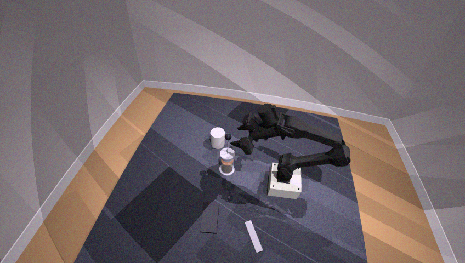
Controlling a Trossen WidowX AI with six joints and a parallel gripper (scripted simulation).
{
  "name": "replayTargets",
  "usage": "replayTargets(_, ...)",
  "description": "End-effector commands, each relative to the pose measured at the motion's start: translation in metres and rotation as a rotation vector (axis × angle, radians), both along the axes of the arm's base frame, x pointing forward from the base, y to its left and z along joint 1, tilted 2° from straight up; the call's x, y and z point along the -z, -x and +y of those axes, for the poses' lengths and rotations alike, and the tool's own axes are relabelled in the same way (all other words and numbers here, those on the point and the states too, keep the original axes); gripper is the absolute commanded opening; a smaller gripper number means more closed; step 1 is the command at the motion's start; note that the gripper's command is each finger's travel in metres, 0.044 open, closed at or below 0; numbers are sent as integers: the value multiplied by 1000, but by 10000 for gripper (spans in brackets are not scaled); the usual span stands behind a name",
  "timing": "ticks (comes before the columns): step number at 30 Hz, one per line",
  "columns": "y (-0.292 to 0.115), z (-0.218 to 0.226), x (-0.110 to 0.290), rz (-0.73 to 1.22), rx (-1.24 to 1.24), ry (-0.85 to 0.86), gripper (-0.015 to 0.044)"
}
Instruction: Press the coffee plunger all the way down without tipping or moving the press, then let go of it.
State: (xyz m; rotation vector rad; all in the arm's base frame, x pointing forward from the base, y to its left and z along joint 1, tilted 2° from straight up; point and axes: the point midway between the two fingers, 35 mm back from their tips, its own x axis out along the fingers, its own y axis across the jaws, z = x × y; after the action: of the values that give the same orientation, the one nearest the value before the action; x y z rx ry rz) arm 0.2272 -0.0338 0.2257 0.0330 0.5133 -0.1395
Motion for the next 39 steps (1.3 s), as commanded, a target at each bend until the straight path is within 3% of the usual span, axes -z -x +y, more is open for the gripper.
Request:
replayTargets(1, 1, 1, -4, -31, 1, -2, 440)
replayTargets(32, -35, -4, 15, -34, 1, -2, 440)
replayTargets(39, -35, -4, 15, -34, 1, -2, 256)
